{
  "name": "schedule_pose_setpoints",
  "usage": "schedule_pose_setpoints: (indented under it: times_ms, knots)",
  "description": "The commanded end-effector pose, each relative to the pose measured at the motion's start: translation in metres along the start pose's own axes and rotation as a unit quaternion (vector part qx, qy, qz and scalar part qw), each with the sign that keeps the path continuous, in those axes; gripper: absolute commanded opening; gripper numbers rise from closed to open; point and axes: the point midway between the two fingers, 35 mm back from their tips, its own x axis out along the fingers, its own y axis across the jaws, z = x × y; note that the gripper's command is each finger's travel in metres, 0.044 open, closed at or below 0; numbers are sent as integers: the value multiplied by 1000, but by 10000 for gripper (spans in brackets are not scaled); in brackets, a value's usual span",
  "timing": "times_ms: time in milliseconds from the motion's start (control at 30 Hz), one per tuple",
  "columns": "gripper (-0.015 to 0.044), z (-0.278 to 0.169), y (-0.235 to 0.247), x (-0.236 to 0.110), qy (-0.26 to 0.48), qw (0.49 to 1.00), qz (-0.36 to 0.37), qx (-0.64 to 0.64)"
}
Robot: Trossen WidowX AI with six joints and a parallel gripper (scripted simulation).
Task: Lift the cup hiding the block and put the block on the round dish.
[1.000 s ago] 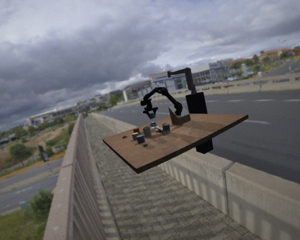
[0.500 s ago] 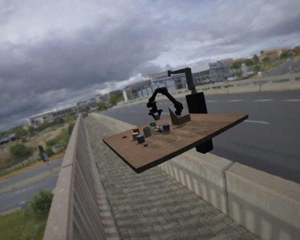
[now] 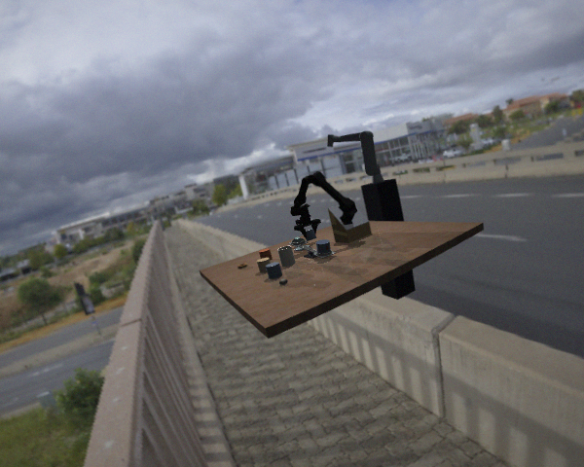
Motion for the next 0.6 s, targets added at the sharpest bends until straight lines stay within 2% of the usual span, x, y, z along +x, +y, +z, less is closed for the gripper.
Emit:
schedule_pose_setpoints:
  times_ms: [0,500,567]
  knots:
    - [0,-1,0,7,1,1000,2,3]
    - [0,-1,0,27,1,1000,2,3]
    - [53,-1,-1,22,2,1000,0,1]
